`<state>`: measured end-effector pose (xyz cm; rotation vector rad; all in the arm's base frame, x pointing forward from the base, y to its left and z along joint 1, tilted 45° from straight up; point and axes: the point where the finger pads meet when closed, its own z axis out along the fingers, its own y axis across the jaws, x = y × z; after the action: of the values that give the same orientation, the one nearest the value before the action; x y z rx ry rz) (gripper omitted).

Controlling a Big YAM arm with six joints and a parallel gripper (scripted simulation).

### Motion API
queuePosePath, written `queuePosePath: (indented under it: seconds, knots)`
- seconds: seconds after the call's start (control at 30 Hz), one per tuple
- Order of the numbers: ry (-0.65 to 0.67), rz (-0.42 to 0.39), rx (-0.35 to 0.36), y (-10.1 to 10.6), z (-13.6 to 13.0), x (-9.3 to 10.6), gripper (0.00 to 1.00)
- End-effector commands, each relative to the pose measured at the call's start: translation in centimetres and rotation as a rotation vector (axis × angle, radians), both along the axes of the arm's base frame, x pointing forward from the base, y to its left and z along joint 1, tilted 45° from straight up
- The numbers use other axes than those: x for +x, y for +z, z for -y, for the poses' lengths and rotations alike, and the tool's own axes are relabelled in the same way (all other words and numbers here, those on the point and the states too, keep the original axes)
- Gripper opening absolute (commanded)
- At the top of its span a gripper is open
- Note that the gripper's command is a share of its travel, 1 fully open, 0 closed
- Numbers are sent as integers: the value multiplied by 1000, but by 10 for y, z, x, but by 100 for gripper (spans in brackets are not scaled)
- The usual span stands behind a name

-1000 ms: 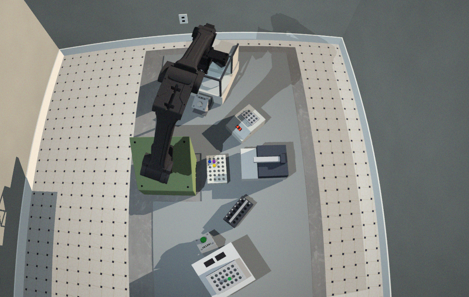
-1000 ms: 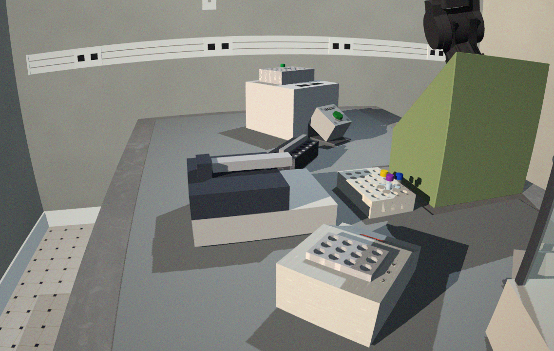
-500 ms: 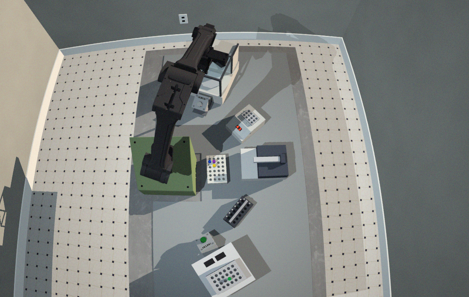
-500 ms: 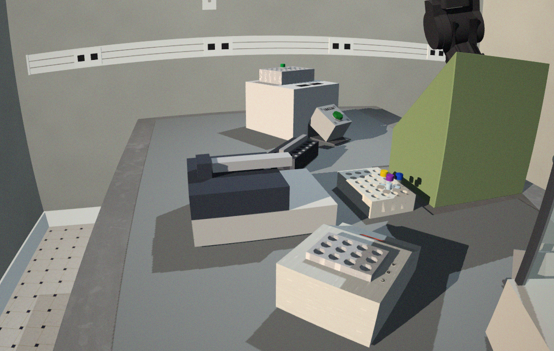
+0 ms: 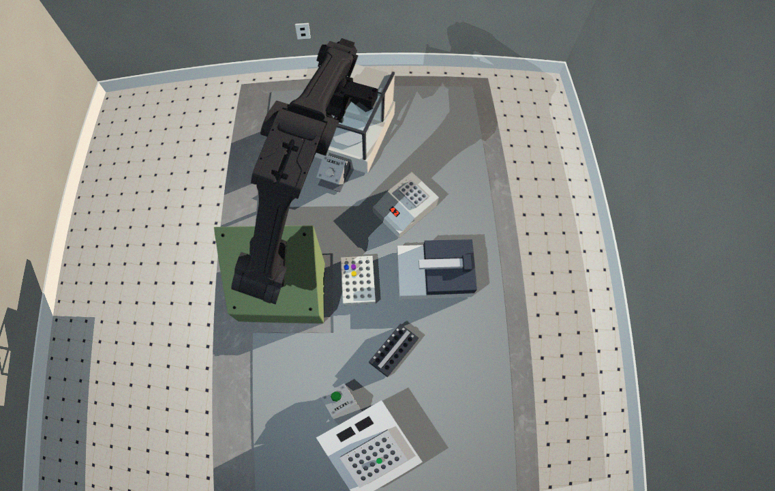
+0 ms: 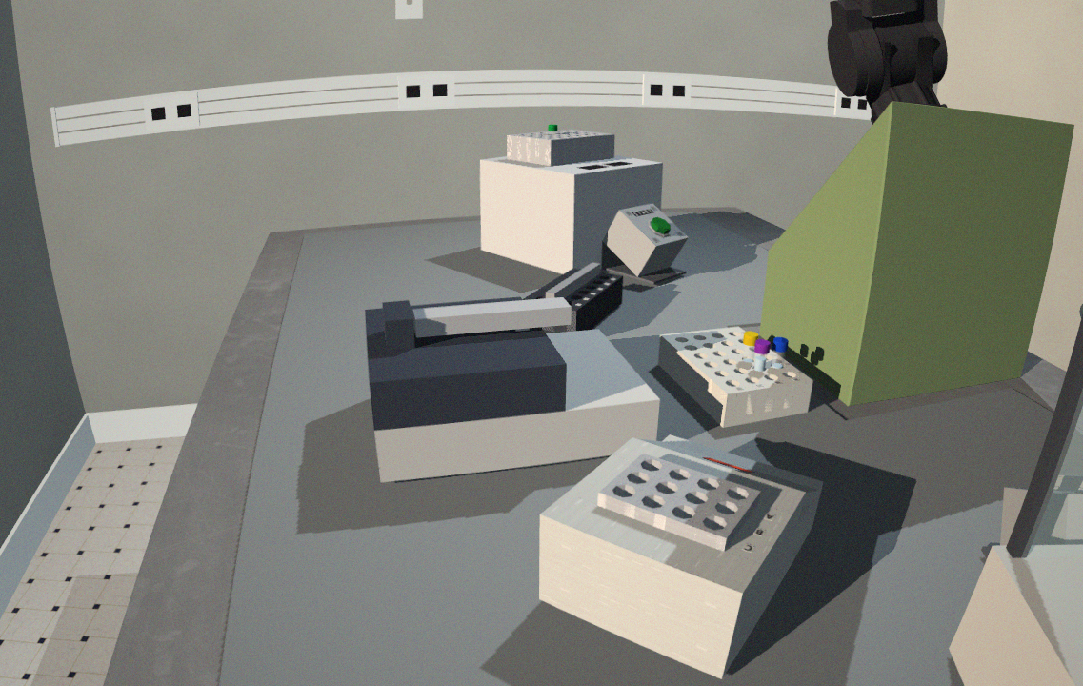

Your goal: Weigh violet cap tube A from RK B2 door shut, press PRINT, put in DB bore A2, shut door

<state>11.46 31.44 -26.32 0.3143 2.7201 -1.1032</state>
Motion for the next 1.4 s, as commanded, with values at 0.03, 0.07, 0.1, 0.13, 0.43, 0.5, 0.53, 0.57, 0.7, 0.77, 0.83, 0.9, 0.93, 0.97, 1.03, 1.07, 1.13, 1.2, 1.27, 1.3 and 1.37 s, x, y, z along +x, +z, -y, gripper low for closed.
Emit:
queuePosePath:
  seconds: [0.03,0.07,0.1,0.13,0.43,0.5,0.53,0.57,0.7,0.77,0.83,0.9,0.93,0.97,1.03,1.07,1.13,1.2,1.27,1.3,1.37]
  knots:
    - [6,6,35,0,-17,4,30]
    - [6,6,35,0,-17,4,30]
    - [6,6,35,0,-17,4,30]
    - [6,6,35,0,-17,4,30]
    - [6,6,35,0,-17,4,6]
    - [6,6,35,0,-17,4,6]
    - [6,6,35,0,-17,4,6]
    - [6,6,35,0,-17,4,6]
    - [6,6,35,0,-17,4,6]
    - [6,6,35,0,-17,4,6]
    - [6,6,35,0,-17,4,6]
    - [6,6,35,0,-17,4,6]
    - [6,6,35,0,-17,4,6]
    - [6,6,35,0,-17,4,6]
    - [6,6,35,0,-17,4,6]
    - [6,6,35,0,-17,4,6]
    - [6,6,35,0,-17,4,6]
    - [6,6,35,0,-17,4,6]
    - [6,6,35,0,-17,4,6]
    - [6,6,35,0,-17,4,6]
    - [6,6,35,0,-17,4,6]
